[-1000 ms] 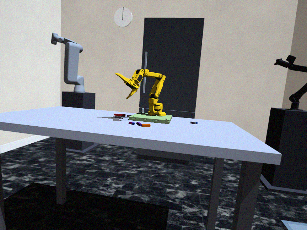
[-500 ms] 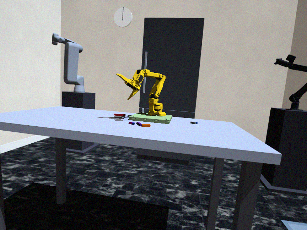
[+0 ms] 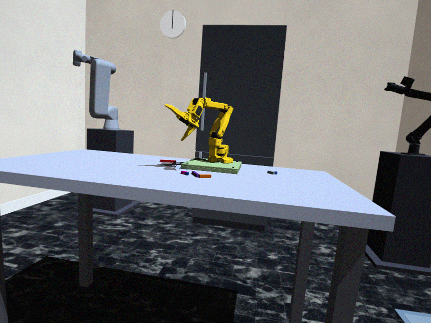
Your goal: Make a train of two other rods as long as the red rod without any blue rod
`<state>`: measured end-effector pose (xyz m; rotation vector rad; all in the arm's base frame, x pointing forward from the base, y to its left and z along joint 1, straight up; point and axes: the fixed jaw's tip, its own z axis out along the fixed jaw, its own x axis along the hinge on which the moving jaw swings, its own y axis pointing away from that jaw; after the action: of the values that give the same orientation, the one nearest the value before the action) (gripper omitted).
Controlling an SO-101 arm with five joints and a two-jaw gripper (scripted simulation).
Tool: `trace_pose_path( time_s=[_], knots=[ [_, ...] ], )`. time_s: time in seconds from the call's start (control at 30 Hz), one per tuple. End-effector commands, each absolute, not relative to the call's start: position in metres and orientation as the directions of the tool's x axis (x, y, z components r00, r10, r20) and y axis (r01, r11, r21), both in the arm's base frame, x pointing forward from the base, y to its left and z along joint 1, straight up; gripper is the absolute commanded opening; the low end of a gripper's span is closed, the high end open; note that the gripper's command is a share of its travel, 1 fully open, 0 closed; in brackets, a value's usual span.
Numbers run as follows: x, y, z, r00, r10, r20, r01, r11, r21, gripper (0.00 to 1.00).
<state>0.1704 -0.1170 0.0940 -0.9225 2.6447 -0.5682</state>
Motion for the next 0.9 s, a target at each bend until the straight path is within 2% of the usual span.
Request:
trace_pose_path(
  time_s=[0.0,0.87],
  knots=[
    [0.1682,-0.1134,0.0931,-0.741,-0.660,-0.123,-0.555,0.704,-0.443,1.00],
    [0.1594,-0.1068,0.0887,-0.699,-0.710,-0.083,-0.625,0.663,-0.412,1.00]
  ],
)
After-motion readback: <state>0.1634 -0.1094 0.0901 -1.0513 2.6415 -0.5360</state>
